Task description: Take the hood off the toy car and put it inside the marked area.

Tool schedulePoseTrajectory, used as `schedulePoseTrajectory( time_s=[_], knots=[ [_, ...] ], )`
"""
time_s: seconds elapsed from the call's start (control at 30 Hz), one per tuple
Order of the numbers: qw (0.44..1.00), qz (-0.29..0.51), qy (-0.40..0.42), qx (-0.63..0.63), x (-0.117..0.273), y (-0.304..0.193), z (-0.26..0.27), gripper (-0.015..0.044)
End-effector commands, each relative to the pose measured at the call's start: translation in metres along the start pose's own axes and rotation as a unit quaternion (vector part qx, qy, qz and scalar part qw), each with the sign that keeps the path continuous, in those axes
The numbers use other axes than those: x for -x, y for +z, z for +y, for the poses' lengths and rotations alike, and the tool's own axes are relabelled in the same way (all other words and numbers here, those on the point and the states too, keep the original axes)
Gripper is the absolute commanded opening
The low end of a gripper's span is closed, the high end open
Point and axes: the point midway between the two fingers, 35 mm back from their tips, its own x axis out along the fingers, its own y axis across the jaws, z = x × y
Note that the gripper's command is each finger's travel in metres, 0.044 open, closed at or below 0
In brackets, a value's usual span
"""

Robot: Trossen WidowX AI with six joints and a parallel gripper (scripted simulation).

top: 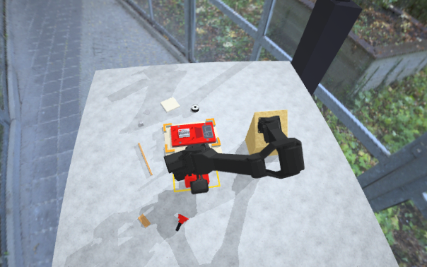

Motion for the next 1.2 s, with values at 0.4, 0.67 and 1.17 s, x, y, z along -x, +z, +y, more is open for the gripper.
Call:
schedulePoseTrajectory(
  time_s=[0.4, 0.67, 1.17],
  knots=[
    [1.000, -0.001, -0.002, -0.003, -0.008, 0.000, -0.001, 0.0000],
    [1.000, -0.001, -0.002, -0.003, -0.012, 0.000, -0.001, 0.0000],
    [1.000, -0.001, -0.001, -0.003, -0.019, 0.000, 0.000, 0.0000]
  ],
)
